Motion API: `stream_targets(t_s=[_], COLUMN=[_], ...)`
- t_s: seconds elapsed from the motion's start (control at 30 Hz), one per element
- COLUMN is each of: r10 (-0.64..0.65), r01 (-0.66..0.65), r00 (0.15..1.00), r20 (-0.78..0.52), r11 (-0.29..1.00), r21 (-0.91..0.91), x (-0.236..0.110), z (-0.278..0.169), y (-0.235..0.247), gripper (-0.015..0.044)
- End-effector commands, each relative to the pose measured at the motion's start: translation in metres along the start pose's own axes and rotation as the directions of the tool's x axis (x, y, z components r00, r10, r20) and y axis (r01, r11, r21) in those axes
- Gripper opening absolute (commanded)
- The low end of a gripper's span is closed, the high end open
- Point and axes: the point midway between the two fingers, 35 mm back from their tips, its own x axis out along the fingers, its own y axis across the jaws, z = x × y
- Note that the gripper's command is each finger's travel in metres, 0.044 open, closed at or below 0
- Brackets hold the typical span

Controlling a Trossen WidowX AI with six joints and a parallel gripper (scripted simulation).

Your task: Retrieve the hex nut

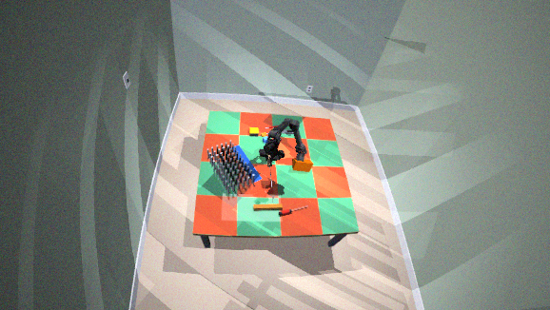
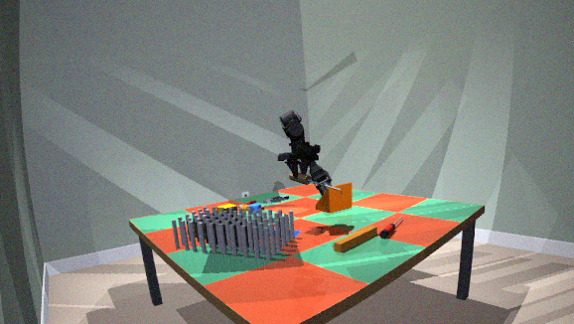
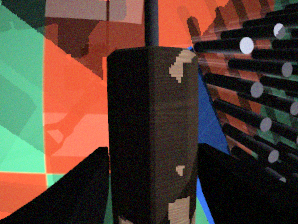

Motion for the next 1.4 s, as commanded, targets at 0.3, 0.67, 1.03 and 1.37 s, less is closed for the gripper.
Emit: stream_targets(t_s=[0.3,0.67,1.03,1.37], r10=[-0.105,-0.18,-0.233,-0.233], r01=[0.135,0.256,0.331,0.327], r00=[0.99,0.967,0.94,0.941], r20=[-0.094,-0.182,-0.25,-0.245], r11=[0.902,0.68,0.441,0.442], r21=[0.41,0.687,0.834,0.835], x=[-0.01,-0.01,-0.007,0.005], z=[-0.058,-0.105,-0.138,-0.137], y=[0.019,0.042,0.062,0.06], gripper=[0.0,0.0,0.0,0.0])
